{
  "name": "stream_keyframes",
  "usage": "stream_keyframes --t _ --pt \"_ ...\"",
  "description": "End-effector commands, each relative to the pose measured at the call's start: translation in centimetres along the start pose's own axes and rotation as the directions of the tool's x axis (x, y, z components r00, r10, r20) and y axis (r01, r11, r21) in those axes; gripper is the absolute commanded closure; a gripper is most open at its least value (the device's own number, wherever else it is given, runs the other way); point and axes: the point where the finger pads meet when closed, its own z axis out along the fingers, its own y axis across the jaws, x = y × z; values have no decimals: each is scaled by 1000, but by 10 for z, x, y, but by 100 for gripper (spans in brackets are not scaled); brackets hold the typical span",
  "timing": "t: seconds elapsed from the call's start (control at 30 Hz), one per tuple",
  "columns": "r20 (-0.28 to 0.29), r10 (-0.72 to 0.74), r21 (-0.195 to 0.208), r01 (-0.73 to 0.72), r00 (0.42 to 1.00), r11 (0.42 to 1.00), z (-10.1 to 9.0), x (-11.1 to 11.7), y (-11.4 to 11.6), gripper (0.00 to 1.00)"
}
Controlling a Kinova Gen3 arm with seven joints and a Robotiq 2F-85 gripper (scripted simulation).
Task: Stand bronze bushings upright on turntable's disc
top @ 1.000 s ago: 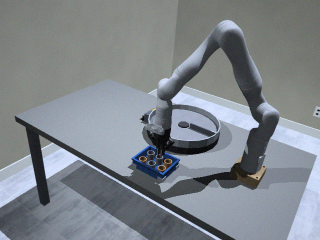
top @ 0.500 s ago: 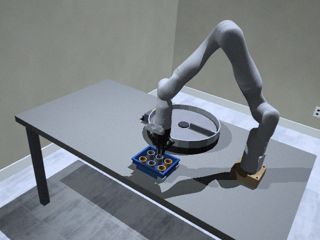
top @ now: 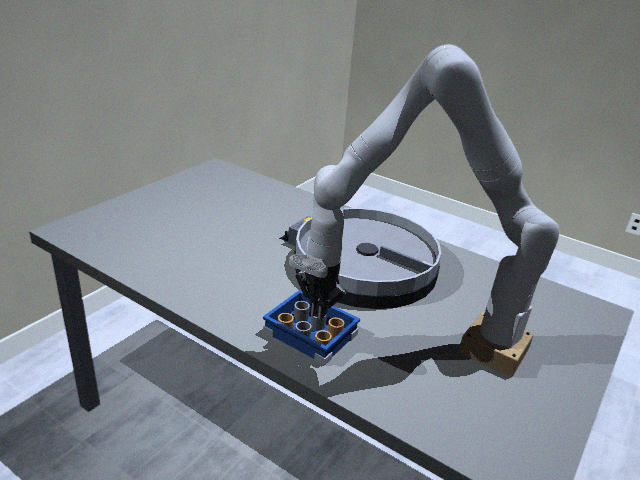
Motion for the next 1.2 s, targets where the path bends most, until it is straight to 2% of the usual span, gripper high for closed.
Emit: stream_keyframes --t 0.0,0.1,0.33,1.17 --pt "12 2 11 -2 1000 1000 17 -4 -2 88" --pt "12 2 11 -2 1000 1000 30 -4 -3 88" --pt "12 2 11 -2 1000 1000 40 -4 -3 88" --pt "12 2 11 -2 1000 1000 40 -4 -3 88"
